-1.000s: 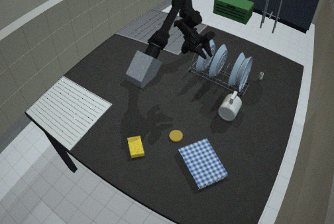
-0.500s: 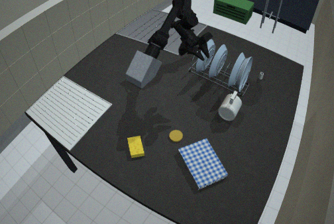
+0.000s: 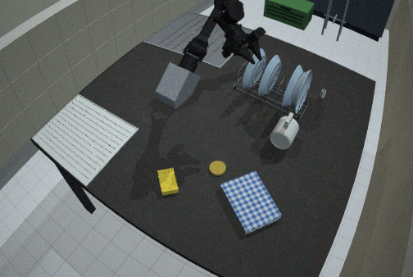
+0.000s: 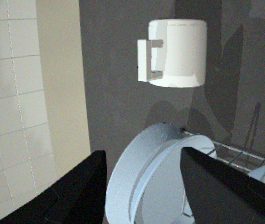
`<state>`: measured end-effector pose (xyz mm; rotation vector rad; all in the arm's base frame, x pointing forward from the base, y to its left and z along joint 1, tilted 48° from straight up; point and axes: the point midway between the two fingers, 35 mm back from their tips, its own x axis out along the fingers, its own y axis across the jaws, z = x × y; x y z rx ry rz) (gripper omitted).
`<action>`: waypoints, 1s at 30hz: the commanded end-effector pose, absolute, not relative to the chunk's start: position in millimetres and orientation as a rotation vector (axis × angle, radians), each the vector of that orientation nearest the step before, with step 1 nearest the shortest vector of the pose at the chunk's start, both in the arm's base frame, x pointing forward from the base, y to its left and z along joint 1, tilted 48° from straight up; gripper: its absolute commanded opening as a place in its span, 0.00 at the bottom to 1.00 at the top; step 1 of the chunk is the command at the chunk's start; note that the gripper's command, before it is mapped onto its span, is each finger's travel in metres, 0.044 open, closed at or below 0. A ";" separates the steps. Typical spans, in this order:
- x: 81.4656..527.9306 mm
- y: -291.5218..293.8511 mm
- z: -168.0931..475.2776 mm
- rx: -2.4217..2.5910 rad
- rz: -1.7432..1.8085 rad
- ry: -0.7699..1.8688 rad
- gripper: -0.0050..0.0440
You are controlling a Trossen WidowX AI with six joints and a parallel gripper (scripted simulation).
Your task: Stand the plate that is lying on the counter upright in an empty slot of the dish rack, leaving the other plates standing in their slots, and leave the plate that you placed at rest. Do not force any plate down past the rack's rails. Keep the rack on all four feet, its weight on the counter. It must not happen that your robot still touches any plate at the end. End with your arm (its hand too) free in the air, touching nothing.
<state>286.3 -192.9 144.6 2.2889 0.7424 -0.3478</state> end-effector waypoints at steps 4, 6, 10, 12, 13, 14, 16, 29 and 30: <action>285.1 -217.5 164.3 2.275 -0.341 0.763 0.42; 283.8 -222.5 169.4 2.276 -0.341 0.764 0.42; 280.9 -232.4 179.9 2.277 -0.339 0.765 0.42; 279.2 -237.2 185.2 2.277 -0.337 0.765 0.42; 278.3 -239.5 187.9 2.277 -0.336 0.765 0.42; 278.3 -239.5 187.9 2.277 -0.336 0.765 0.42; 275.4 -237.9 190.8 2.305 -0.344 0.782 0.42; 273.0 -244.5 198.4 2.296 -0.343 0.758 0.47; 273.0 -244.5 198.4 2.296 -0.343 0.758 0.51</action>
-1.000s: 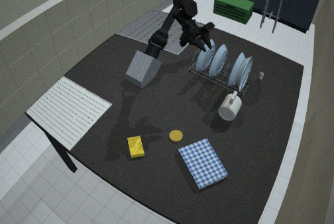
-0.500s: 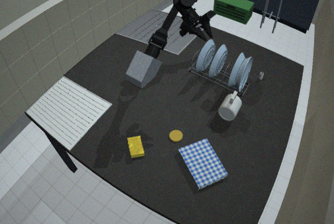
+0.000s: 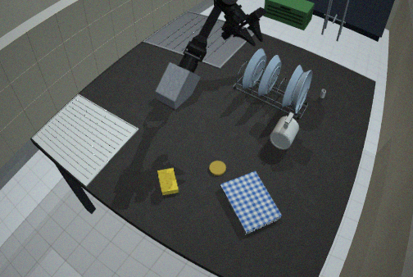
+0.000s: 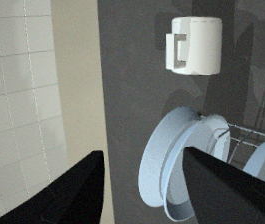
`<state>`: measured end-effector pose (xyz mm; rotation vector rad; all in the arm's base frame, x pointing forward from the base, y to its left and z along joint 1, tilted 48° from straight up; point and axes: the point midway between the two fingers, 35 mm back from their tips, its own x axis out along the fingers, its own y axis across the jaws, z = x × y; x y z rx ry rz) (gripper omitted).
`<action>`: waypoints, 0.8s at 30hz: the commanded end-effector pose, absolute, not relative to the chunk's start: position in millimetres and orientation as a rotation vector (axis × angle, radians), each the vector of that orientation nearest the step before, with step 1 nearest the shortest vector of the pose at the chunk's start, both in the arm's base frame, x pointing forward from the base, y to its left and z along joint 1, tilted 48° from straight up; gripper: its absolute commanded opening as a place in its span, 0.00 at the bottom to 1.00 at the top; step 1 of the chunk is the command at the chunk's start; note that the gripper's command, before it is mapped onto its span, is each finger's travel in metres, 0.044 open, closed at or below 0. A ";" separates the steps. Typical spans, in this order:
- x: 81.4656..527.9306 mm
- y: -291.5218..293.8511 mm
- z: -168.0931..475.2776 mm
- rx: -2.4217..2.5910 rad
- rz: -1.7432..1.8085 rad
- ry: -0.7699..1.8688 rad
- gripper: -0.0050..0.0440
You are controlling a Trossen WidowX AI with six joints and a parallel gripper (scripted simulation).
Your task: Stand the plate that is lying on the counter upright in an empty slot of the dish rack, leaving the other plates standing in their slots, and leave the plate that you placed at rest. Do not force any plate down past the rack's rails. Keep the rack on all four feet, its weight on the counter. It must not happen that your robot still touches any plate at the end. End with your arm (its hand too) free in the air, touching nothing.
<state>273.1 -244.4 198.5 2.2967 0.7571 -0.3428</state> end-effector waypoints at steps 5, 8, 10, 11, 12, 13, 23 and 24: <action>273.0 -244.5 198.4 2.296 -0.343 0.758 0.66; 273.0 -244.5 198.4 2.296 -0.343 0.758 0.81; 273.0 -244.5 198.4 2.296 -0.343 0.758 0.91; 273.0 -244.5 198.4 2.296 -0.343 0.758 0.96; 273.0 -244.5 198.4 2.296 -0.343 0.758 1.00; 273.0 -244.5 198.4 2.296 -0.343 0.758 1.00; 273.0 -244.5 198.4 2.296 -0.343 0.758 1.00; 273.0 -244.5 198.4 2.296 -0.343 0.758 1.00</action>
